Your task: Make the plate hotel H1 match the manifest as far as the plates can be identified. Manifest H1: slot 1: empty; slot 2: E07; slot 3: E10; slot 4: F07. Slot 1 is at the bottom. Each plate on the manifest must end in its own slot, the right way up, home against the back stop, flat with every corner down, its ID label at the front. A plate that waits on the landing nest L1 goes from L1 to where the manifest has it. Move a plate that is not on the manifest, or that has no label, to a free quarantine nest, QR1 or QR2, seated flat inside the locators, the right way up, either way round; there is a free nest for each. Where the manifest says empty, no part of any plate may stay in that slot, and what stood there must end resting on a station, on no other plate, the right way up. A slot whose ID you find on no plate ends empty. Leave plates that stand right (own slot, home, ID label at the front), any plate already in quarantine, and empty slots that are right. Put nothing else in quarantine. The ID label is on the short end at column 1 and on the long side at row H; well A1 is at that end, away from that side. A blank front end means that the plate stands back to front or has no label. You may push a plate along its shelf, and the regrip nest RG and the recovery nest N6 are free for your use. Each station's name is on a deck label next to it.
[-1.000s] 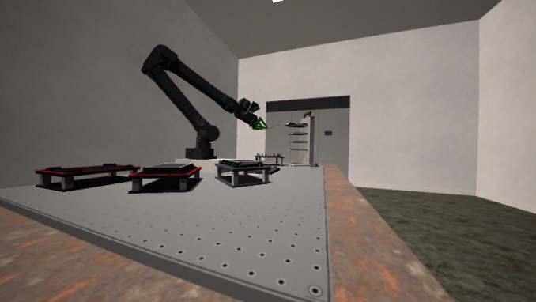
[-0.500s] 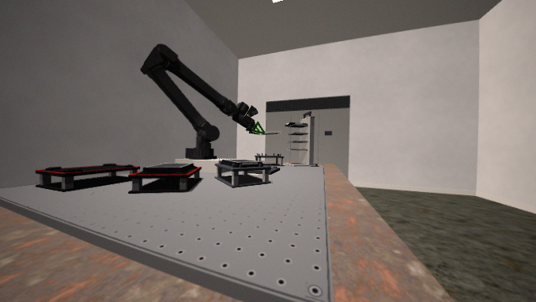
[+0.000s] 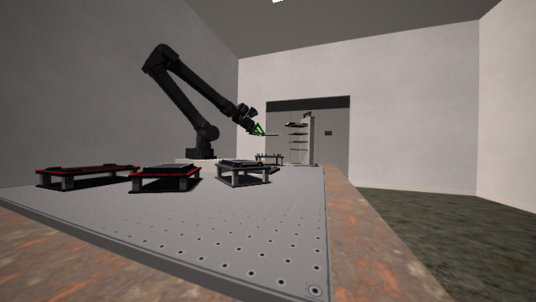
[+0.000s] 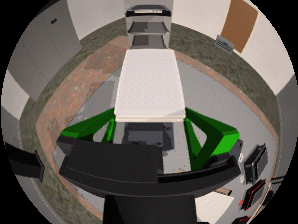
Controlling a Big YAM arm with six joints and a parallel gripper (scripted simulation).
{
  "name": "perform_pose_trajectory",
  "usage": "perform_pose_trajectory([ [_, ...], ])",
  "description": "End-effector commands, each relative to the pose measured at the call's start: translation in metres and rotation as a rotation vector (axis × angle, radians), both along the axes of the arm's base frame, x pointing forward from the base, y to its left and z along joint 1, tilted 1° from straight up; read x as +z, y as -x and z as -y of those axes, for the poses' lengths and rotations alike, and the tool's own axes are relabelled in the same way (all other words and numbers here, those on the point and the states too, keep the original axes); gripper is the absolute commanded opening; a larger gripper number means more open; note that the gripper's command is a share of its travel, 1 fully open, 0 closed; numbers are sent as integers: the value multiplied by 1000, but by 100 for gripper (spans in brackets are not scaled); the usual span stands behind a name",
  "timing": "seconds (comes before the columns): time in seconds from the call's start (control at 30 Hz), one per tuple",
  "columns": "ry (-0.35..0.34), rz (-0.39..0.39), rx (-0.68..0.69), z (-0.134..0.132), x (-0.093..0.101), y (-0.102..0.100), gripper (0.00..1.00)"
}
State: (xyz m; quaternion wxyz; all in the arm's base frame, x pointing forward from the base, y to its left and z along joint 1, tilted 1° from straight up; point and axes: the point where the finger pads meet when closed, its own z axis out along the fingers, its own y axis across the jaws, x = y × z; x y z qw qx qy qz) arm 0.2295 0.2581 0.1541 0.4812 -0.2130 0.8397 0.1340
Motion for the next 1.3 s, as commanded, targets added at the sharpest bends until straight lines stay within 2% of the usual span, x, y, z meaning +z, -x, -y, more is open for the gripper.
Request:
perform_pose_trajectory([
  [0.0, -40, 11, 6, -11, 8, 0, 86],
  [0.8, -34, 8, 6, -9, -6, 1, 86],
  [0.87, -34, 8, 6, -9, -6, 1, 86],
  [0.9, -50, 17, 6, -14, 3, -2, 86],
  [0.97, -34, 8, 7, -9, -8, 1, 86],
  [1.17, -40, 11, 6, -11, -7, 0, 86],
  [1.27, -34, 8, 6, -9, -12, 1, 86],
])
